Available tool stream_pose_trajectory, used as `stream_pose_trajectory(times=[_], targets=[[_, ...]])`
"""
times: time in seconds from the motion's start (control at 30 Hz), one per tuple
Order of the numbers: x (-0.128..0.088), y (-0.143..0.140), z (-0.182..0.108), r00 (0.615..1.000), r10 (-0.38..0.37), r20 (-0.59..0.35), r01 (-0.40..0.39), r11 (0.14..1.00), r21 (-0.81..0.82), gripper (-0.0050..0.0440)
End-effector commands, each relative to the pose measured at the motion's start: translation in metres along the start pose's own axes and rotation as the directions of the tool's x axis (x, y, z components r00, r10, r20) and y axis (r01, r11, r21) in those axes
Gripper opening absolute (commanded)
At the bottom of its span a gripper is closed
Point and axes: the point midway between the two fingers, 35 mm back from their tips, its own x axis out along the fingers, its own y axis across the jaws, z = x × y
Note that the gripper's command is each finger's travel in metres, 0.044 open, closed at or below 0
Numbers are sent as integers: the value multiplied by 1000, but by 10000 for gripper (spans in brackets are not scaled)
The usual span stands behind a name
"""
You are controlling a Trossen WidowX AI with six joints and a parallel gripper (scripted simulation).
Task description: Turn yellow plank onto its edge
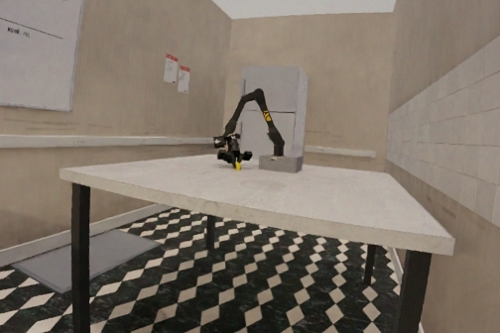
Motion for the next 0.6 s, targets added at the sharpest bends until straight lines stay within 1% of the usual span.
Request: stream_pose_trajectory(times=[0.0, 0.37, 0.4, 0.57], targets=[[0, 1, 1, 1000, 4, -1, -4, 1000, -4, 43], [-1, 1, 0, 1000, 8, 0, -8, 1000, -7, 43], [-1, 1, 0, 1000, 8, 0, -8, 1000, -7, 440], [-1, 1, 0, 1000, 8, 0, -8, 1000, -6, 440]])
